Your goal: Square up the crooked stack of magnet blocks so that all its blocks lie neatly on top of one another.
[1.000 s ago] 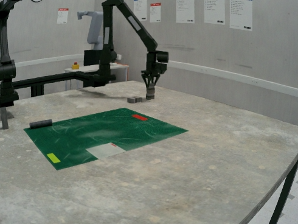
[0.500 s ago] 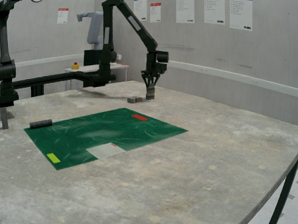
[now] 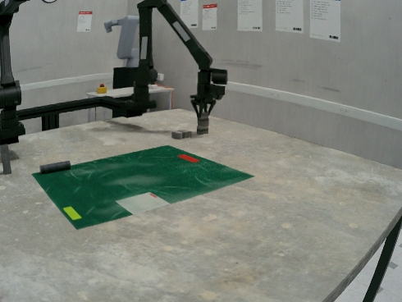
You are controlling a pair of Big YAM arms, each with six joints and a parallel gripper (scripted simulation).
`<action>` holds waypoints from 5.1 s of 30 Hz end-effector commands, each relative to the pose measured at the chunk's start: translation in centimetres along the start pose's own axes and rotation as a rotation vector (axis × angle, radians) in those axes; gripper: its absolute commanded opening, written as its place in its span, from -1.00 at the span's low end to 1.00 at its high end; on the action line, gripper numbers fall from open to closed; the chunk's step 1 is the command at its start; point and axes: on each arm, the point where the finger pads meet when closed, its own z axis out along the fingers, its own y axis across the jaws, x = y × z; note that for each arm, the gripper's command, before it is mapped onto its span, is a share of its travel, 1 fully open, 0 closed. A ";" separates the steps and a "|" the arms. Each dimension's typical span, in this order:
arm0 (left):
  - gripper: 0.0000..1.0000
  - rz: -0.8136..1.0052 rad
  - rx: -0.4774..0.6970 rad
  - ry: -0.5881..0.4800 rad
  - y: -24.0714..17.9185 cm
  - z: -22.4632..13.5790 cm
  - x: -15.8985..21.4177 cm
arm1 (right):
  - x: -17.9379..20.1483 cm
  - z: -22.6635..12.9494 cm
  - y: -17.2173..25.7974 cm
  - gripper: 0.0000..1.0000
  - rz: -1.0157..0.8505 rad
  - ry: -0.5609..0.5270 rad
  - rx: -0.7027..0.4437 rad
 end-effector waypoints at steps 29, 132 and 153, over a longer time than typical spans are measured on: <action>-0.07 -0.017 -0.013 -0.014 0.9 -0.5 -1.0 | -2.2 0.3 -0.6 1.00 0.014 -0.025 0.010; -0.03 -0.012 -0.014 -0.026 0.8 0.5 -1.3 | -2.2 0.3 -0.6 1.00 0.014 -0.025 0.010; -0.03 -0.012 -0.014 -0.026 0.8 0.5 -1.3 | -2.2 0.3 -0.6 1.00 0.014 -0.025 0.010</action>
